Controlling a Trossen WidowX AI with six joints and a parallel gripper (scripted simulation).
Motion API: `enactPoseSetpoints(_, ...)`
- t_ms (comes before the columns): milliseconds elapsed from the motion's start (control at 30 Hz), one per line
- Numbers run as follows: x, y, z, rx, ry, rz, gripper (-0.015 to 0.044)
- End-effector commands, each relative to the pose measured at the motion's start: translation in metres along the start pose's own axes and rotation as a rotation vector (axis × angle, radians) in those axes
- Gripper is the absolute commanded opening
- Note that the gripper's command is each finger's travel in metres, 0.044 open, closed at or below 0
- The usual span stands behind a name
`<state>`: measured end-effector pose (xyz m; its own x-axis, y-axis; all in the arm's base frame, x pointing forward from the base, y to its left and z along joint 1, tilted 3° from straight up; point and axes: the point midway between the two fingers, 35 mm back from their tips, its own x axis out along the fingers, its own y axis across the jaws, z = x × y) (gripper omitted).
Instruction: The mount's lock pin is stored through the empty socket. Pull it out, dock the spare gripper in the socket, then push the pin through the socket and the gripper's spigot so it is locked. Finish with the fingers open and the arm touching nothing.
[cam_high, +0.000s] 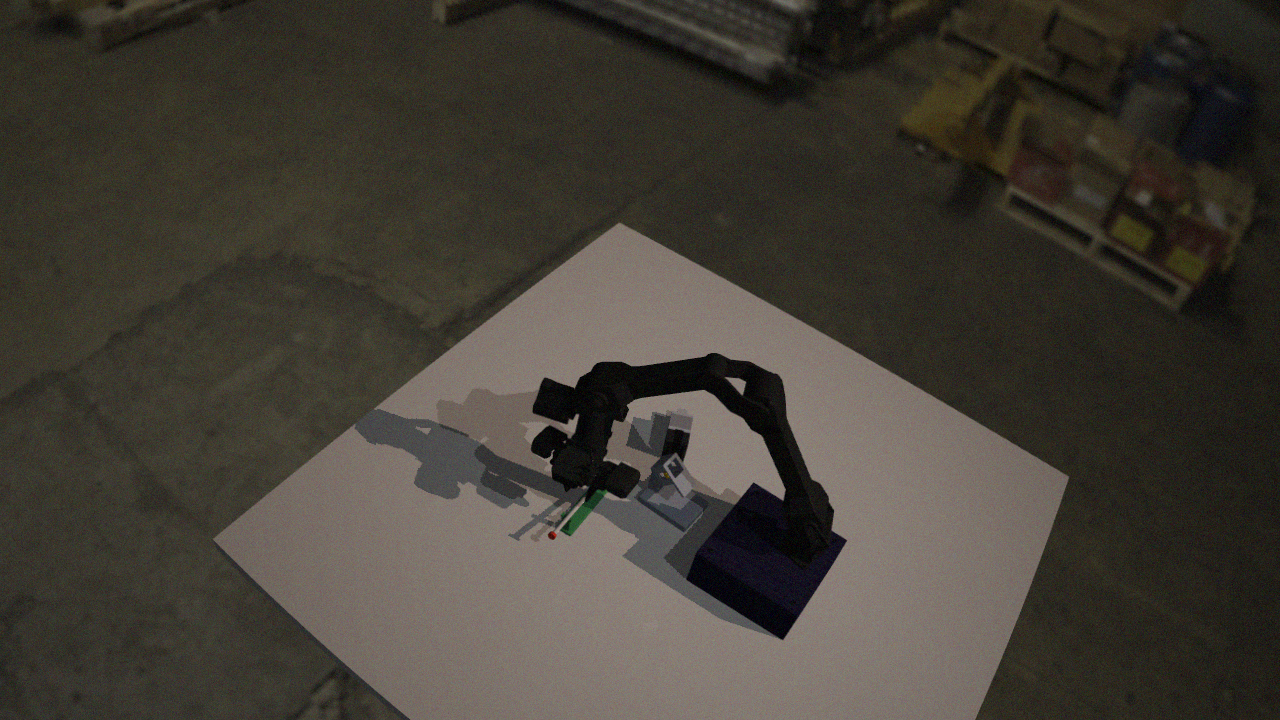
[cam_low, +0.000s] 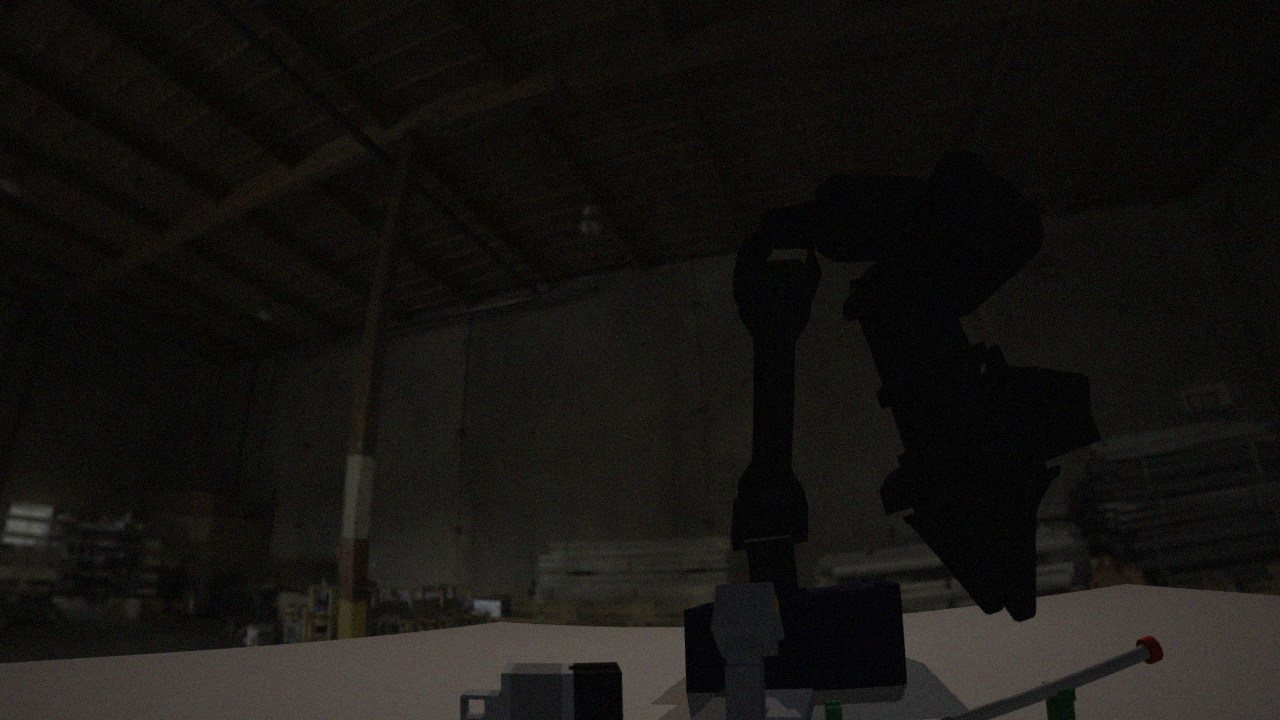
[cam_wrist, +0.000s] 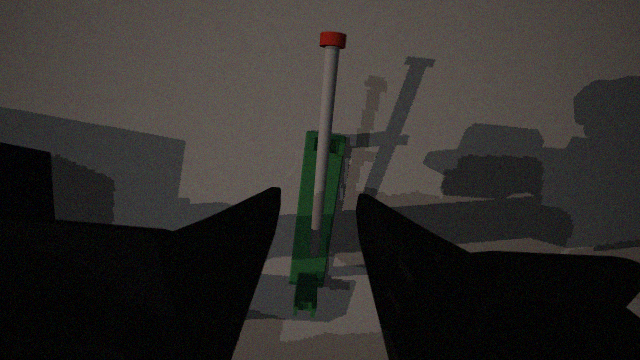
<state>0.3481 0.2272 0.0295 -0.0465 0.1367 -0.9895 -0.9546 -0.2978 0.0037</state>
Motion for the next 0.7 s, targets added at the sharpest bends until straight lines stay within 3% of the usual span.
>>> enactPoseSetpoints(0, 0.011, -0.001, -0.002, -0.005, 0.002, -0.008, 0.018)
enactPoseSetpoints(667, 0.041, -0.002, -0.008, -0.005, 0.002, -0.008, 0.018)
